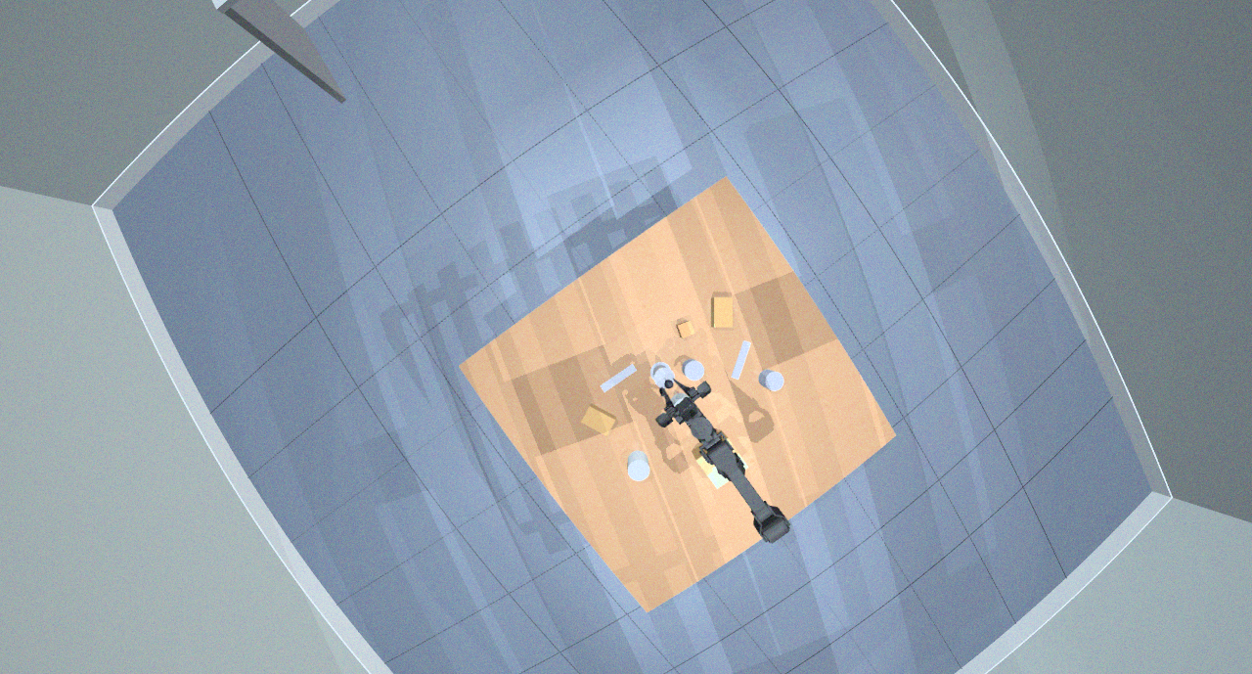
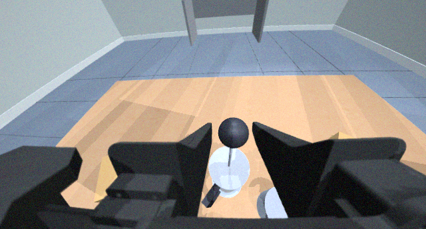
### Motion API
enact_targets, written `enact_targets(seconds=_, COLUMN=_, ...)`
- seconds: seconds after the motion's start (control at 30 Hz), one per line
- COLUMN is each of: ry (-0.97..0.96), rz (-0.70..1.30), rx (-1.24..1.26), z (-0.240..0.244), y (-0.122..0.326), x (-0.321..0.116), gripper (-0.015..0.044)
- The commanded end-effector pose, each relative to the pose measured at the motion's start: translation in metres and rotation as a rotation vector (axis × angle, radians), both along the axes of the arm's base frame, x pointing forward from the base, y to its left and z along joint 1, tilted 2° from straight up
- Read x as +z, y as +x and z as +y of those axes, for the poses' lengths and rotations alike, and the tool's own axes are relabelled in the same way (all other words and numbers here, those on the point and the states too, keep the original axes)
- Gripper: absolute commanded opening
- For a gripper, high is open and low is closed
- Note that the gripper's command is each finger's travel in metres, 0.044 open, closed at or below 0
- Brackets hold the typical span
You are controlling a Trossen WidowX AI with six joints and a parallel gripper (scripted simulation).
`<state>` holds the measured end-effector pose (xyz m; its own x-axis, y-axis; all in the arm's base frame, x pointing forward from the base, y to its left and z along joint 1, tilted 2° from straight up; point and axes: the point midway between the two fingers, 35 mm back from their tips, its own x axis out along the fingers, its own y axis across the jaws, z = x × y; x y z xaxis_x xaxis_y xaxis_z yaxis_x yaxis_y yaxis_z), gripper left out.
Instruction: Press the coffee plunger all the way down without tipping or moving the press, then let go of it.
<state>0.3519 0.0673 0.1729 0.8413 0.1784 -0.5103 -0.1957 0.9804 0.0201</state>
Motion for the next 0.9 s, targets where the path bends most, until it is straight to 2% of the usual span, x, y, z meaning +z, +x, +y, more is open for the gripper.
enact_targets(seconds=0.0, ry=-0.006, rz=-0.003, rx=-0.003, z=-0.001, y=0.001, x=0.000, gripper=0.0121)
enact_targets(seconds=0.4, ry=-0.006, rz=-0.003, rx=-0.003, z=-0.001, y=0.001, x=-0.001, gripper=0.0121)
enact_targets(seconds=0.87, ry=-0.006, rz=-0.004, rx=-0.003, z=0.001, y=0.005, x=-0.023, gripper=0.0121)
